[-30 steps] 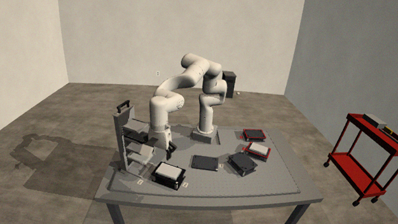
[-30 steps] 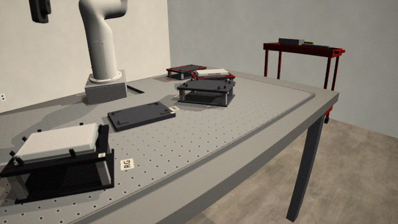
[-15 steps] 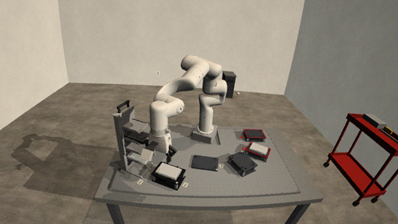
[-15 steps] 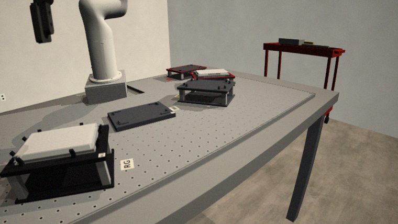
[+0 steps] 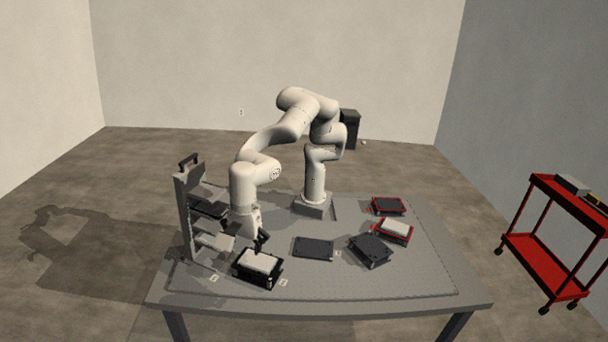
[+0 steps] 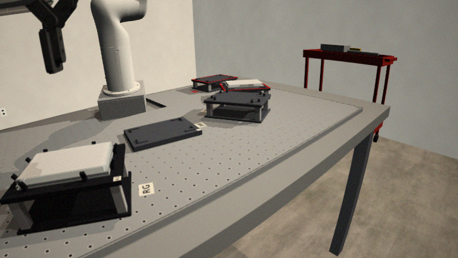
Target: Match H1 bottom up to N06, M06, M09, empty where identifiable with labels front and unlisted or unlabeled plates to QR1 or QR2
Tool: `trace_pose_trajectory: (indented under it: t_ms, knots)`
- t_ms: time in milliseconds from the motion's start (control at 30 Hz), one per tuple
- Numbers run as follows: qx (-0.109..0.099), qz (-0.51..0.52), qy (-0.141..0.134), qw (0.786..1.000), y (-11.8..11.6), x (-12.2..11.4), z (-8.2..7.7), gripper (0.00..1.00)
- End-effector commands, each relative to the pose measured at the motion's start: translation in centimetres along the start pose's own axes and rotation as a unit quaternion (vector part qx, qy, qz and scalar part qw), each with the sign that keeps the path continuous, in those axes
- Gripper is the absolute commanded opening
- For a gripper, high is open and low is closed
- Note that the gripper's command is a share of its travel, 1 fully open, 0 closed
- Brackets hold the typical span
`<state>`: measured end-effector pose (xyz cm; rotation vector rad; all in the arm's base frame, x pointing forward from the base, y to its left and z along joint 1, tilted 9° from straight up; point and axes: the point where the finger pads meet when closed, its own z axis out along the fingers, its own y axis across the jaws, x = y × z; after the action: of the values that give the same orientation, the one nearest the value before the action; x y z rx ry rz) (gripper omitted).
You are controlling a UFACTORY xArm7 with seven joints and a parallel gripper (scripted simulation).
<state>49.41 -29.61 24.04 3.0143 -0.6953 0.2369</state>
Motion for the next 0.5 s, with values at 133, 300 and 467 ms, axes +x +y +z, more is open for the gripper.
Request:
trace_pose_trajectory:
  t_ms: [133,300,467]
  knots:
    - [0.0,0.0,0.002,1.0,0.0,0.1,1.2,1.0]
    - [0.0,0.0,0.002,1.0,0.0,0.1,2.0,1.0]
    - [0.0,0.0,0.002,1.0,0.0,0.1,2.5,1.0]
